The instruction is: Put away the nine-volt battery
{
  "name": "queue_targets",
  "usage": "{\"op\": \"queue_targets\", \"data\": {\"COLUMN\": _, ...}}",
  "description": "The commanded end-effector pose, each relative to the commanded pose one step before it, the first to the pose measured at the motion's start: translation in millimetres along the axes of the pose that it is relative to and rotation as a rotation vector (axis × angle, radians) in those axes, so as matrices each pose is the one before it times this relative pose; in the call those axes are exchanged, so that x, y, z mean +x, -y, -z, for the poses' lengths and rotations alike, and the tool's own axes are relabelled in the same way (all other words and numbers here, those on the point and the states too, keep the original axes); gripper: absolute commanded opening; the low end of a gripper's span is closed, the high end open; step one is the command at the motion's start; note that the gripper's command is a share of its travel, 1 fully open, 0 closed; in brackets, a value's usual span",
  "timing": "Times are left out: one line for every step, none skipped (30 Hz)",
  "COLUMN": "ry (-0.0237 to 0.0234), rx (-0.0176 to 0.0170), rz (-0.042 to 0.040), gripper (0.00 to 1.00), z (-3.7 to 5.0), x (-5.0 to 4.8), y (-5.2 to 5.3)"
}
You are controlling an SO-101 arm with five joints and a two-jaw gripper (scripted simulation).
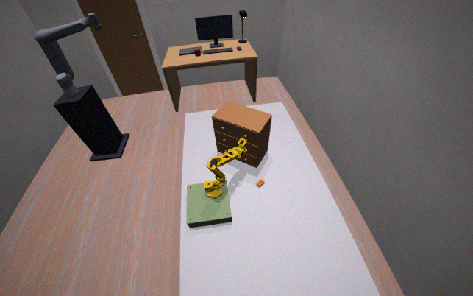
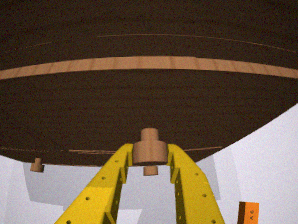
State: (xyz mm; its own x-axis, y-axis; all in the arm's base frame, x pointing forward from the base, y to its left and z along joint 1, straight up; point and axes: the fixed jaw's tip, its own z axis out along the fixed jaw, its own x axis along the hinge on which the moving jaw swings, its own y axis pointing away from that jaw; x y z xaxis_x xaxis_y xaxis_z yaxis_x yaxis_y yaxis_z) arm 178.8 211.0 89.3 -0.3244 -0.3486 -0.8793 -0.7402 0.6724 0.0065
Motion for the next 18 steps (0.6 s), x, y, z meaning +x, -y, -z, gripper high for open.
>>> {"op": "queue_targets", "data": {"ry": 0.00673, "rx": -0.02862, "rz": 0.00613, "gripper": 0.06, "z": -0.34, "x": -1.588, "y": -8.18}}
{"op": "queue_targets", "data": {"ry": -0.00001, "rx": 0.0, "rz": 0.0, "gripper": 0.05, "z": 0.0, "x": 0.001, "y": 0.0}}
{"op": "queue_targets", "data": {"ry": 0.00001, "rx": 0.0, "rz": 0.0, "gripper": 0.04, "z": 0.0, "x": -0.001, "y": 0.0}}
{"op": "queue_targets", "data": {"ry": -0.00001, "rx": 0.0, "rz": 0.0, "gripper": 0.04, "z": 0.0, "x": 0.001, "y": 0.0}}
{"op": "queue_targets", "data": {"ry": 0.00001, "rx": 0.0, "rz": 0.0, "gripper": 0.03, "z": 0.0, "x": -0.001, "y": 0.0}}
{"op": "queue_targets", "data": {"ry": -0.00001, "rx": 0.0, "rz": 0.0, "gripper": 0.02, "z": 0.0, "x": 0.001, "y": 0.0}}
{"op": "queue_targets", "data": {"ry": 0.00001, "rx": 0.0, "rz": 0.0, "gripper": 0.01, "z": 0.0, "x": -0.001, "y": 0.0}}
{"op": "queue_targets", "data": {"ry": -0.00001, "rx": 0.0, "rz": 0.0, "gripper": 0.01, "z": 0.0, "x": 0.001, "y": 0.0}}
{"op": "queue_targets", "data": {"ry": 0.00001, "rx": 0.0, "rz": 0.0, "gripper": 0.0, "z": 0.0, "x": -0.001, "y": 0.0}}
{"op": "queue_targets", "data": {"ry": 0.0, "rx": 0.0, "rz": 0.0, "gripper": 0.0, "z": 0.0, "x": 0.0, "y": 0.0}}
{"op": "queue_targets", "data": {"ry": 0.0, "rx": 0.0, "rz": 0.0, "gripper": 0.0, "z": 0.0, "x": 0.0, "y": 0.0}}
{"op": "queue_targets", "data": {"ry": -0.00001, "rx": 0.0, "rz": 0.0, "gripper": 0.0, "z": 0.0, "x": 0.001, "y": 0.0}}
{"op": "queue_targets", "data": {"ry": 0.00001, "rx": 0.0, "rz": 0.0, "gripper": 0.0, "z": 0.0, "x": -0.001, "y": 0.0}}
{"op": "queue_targets", "data": {"ry": -0.00001, "rx": 0.0, "rz": 0.0, "gripper": 0.0, "z": 0.0, "x": 0.001, "y": 0.0}}
{"op": "queue_targets", "data": {"ry": 0.00001, "rx": 0.0, "rz": 0.0, "gripper": 0.0, "z": 0.0, "x": -0.001, "y": 0.0}}
{"op": "queue_targets", "data": {"ry": -0.00001, "rx": 0.0, "rz": 0.0, "gripper": 0.0, "z": 0.0, "x": 0.001, "y": 0.0}}
{"op": "queue_targets", "data": {"ry": 0.00001, "rx": 0.0, "rz": 0.0, "gripper": 0.0, "z": 0.0, "x": -0.001, "y": 0.0}}
{"op": "queue_targets", "data": {"ry": -0.00001, "rx": 0.0, "rz": 0.0, "gripper": 0.0, "z": 0.0, "x": 0.001, "y": 0.0}}
